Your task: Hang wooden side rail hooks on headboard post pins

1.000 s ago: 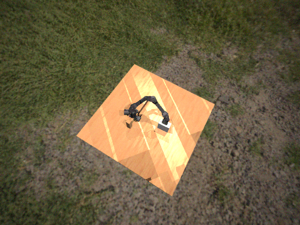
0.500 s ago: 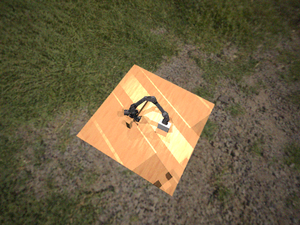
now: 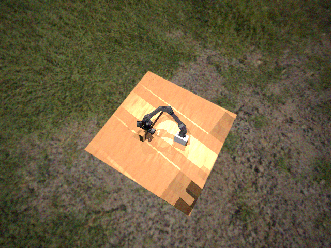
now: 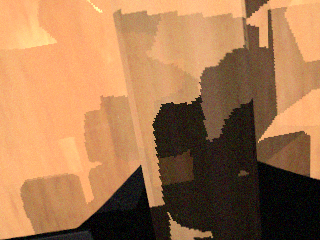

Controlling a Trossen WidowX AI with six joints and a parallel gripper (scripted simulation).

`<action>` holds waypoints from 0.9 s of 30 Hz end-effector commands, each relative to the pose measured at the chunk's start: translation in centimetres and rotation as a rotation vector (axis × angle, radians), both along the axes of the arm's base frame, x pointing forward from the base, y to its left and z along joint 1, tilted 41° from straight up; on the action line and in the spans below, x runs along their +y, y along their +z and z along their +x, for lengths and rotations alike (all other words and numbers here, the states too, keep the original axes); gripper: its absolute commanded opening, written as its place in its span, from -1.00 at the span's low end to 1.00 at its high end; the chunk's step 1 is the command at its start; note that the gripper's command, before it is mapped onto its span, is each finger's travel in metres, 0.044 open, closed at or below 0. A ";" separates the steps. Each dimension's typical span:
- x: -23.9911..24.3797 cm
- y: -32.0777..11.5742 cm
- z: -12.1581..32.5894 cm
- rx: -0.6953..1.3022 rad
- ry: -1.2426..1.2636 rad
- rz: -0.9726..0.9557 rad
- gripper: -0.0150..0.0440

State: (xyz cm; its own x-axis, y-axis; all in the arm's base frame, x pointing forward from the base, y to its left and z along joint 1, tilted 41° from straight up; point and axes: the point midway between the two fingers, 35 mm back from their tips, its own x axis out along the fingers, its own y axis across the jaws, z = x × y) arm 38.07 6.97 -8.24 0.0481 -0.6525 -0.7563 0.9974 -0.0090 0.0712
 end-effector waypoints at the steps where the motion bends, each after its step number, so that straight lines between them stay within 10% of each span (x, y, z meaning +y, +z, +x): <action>1: 0.8 0.1 0.1 -0.006 0.012 0.008 -0.49; 27: 0.8 -0.2 -0.1 -0.005 0.012 0.008 -0.49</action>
State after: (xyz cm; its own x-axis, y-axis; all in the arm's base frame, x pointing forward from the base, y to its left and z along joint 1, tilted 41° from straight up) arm 38.04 7.14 -8.35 0.0498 -0.6517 -0.7568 0.9974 -0.0077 0.0722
